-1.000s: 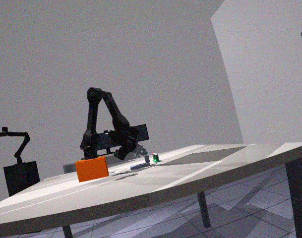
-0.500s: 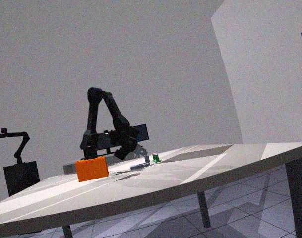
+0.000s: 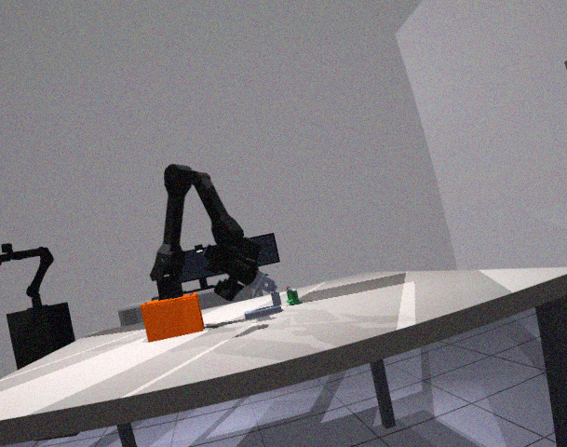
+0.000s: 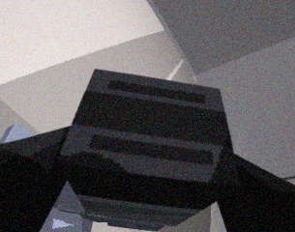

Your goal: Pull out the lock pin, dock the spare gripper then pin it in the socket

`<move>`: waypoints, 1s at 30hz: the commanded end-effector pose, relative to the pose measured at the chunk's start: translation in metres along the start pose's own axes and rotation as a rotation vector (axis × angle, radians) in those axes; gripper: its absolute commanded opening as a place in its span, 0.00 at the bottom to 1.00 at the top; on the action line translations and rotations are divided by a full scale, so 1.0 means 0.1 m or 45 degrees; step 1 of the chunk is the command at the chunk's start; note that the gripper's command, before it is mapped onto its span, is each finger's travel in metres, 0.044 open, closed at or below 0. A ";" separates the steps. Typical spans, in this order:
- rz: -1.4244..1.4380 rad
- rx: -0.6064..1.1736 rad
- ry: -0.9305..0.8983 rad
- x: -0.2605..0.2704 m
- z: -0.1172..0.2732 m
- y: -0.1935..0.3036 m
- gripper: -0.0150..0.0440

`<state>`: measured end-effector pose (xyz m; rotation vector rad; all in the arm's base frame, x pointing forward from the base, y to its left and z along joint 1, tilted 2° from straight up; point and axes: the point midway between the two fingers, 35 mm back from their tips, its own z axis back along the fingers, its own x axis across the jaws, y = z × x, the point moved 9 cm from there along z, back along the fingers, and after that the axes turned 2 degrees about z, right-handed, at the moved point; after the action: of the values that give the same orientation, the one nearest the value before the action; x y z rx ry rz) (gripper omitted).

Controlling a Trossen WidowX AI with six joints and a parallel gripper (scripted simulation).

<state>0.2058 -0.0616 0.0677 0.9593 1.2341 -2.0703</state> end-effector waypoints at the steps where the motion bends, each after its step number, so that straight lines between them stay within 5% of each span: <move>1: 0.004 0.002 0.002 0.00 0.00 0.00 1.00; 30: -0.008 0.004 0.016 -0.03 0.31 -0.44 1.00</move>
<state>0.1700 -0.0697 0.0993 0.9745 1.2424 -2.0755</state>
